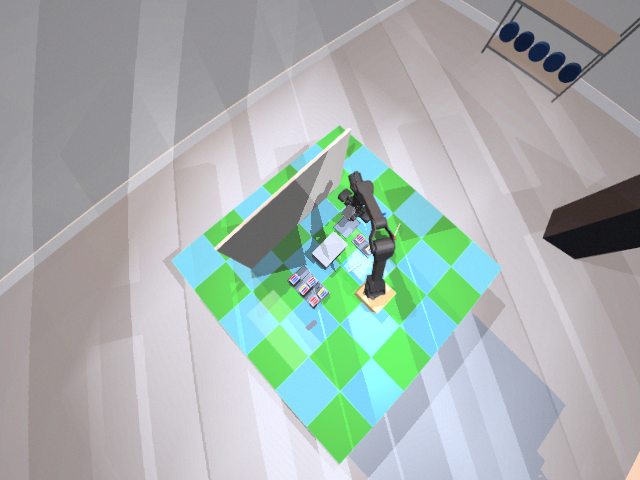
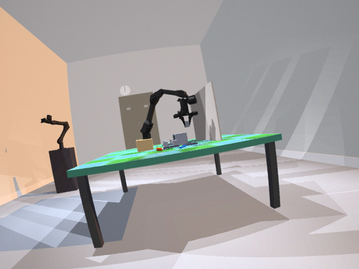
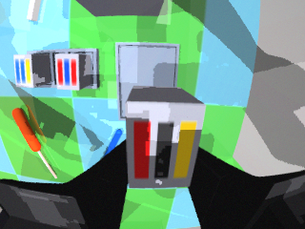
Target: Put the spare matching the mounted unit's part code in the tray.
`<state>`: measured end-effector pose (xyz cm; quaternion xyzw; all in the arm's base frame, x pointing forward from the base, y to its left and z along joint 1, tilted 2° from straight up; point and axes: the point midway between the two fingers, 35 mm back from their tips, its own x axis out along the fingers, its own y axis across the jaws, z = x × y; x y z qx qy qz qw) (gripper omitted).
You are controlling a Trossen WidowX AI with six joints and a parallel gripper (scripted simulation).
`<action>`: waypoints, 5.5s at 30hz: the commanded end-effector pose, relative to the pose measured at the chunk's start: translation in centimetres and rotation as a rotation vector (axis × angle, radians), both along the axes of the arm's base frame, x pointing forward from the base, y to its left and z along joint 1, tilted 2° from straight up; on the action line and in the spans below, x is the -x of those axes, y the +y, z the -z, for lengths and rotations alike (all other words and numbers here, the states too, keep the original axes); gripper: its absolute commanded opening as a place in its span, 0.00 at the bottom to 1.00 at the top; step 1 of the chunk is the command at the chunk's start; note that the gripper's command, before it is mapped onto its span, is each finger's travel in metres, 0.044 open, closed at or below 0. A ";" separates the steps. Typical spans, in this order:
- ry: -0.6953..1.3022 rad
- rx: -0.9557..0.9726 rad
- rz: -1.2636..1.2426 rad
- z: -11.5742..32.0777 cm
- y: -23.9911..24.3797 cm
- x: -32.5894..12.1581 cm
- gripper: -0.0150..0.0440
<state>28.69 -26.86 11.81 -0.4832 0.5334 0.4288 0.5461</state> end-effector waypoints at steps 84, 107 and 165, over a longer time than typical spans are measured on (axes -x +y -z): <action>-0.001 -0.007 -0.004 9.5 -0.4 -0.7 0.25; -0.001 -0.007 -0.004 11.9 -0.2 -0.6 0.25; -0.019 0.018 -0.001 1.8 0.0 -0.1 1.00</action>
